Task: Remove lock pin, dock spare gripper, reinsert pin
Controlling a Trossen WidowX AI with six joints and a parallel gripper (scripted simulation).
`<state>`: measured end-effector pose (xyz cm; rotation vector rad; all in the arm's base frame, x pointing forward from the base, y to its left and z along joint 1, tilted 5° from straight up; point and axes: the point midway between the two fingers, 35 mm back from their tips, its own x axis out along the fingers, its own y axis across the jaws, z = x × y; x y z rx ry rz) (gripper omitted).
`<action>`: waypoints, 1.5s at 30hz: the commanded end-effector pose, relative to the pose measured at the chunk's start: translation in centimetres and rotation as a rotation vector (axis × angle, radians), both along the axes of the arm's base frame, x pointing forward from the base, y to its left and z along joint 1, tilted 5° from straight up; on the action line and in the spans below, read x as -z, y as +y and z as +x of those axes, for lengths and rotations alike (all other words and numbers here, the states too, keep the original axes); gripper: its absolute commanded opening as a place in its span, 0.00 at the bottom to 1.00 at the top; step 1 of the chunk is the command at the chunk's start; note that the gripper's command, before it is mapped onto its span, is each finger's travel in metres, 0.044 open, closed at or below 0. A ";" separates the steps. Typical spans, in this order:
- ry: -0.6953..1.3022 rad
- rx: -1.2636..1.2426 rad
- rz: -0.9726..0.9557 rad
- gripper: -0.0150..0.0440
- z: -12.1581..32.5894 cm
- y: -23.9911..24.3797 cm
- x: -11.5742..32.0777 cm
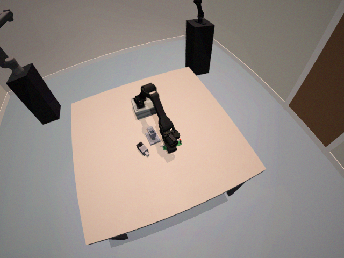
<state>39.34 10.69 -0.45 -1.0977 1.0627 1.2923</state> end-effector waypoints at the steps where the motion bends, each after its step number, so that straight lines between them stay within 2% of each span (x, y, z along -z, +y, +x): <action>1: 0.007 0.001 -0.001 0.25 0.0 0.0 0.4; 43: 0.001 0.003 0.000 0.25 0.0 0.0 0.1; 45: 0.001 0.003 0.000 0.34 0.0 0.0 0.1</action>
